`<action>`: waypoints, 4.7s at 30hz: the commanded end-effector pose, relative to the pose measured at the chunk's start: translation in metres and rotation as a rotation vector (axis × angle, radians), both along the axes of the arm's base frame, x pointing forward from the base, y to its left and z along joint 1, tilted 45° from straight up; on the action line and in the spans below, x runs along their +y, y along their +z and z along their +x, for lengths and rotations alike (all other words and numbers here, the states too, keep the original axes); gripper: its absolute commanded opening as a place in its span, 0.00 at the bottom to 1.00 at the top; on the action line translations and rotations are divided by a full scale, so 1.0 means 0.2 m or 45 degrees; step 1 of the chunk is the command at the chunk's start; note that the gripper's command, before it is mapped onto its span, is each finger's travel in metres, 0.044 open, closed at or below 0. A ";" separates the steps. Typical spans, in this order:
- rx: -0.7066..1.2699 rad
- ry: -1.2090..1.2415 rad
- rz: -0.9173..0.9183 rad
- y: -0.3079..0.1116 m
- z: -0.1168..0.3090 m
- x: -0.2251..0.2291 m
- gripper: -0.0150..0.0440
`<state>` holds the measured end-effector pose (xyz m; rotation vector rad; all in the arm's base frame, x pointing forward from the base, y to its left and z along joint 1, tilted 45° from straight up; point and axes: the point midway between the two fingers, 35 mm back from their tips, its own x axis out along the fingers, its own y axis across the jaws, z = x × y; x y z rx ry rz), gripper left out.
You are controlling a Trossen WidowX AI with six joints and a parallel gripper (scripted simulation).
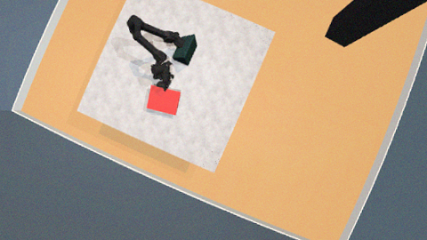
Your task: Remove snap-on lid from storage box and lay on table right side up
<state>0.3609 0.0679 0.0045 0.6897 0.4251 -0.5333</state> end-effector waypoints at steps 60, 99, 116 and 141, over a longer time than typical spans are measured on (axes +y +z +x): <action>0.002 -0.001 0.001 0.06 0.02 0.07 0.25; 0.001 -0.001 0.004 0.23 0.12 0.27 0.25; 0.000 -0.001 0.005 0.30 0.19 0.36 0.25; 0.002 -0.001 0.007 0.42 0.19 0.47 0.25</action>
